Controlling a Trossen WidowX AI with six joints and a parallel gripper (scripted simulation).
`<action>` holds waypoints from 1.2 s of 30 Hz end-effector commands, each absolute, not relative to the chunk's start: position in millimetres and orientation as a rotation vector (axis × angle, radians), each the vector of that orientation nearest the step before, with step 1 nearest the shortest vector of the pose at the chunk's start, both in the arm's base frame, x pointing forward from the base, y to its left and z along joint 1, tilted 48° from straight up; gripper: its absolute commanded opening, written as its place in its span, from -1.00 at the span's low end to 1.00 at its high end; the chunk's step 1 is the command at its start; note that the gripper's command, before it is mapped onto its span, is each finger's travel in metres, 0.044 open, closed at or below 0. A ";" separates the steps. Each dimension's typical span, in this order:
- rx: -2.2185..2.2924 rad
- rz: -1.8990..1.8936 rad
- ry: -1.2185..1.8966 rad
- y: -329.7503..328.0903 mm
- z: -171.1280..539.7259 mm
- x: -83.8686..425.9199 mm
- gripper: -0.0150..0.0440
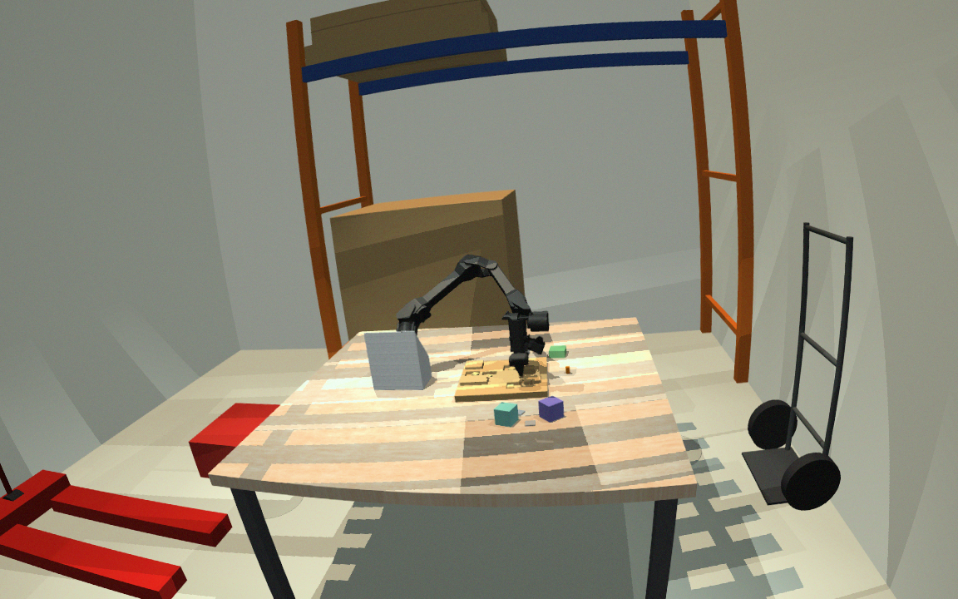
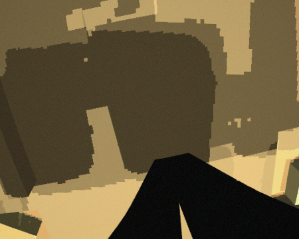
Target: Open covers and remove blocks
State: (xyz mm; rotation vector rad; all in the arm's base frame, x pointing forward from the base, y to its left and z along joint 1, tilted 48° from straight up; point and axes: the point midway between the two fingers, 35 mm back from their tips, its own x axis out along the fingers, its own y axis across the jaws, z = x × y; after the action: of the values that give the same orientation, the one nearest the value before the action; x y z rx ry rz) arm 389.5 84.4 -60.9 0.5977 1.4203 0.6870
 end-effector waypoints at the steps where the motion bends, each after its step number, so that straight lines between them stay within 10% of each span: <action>1: 0.603 0.688 1.416 84.1 -57.0 393.3 -0.49; 36: 0.601 0.686 1.416 50.9 -26.5 393.3 -0.49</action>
State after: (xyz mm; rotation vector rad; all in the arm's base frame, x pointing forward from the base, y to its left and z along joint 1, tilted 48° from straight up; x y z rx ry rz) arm 391.1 56.9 -31.6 0.6072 1.4252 0.6894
